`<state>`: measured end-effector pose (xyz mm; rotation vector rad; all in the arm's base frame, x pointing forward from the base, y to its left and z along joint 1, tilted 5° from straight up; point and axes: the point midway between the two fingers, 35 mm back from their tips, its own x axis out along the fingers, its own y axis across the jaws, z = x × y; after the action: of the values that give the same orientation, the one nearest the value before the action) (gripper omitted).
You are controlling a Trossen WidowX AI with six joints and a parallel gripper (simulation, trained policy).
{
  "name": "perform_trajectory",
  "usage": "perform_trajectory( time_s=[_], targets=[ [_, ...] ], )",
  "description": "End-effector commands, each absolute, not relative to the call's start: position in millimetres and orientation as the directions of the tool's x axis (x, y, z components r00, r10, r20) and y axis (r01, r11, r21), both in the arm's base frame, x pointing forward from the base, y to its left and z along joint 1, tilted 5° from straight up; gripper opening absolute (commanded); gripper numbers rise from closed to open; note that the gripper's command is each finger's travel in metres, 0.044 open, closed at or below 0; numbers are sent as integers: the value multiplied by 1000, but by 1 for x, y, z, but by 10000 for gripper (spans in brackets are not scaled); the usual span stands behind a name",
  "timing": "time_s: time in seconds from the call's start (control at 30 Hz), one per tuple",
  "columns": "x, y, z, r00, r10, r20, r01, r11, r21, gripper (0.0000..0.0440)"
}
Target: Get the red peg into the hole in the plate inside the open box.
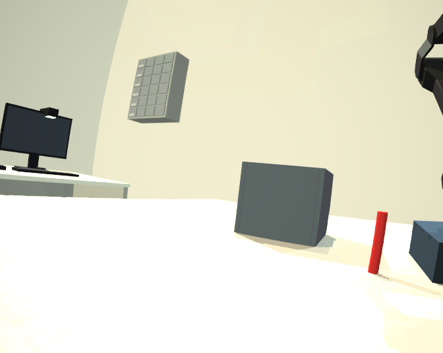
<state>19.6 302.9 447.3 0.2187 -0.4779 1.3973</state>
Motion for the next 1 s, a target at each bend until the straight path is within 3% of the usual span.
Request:
perform_trajectory(
  time_s=[0.0, 0.5, 0.97],
  targets=[
    [37, 311, 440, 153, 914, 377, -980, 189, -62, 440],
    [120, 325, 374, 387, 922, -3, -891, 375, 256, 440],
    [186, 298, 310, 534, 779, -329, -615, 624, 482, 440]
  ],
)
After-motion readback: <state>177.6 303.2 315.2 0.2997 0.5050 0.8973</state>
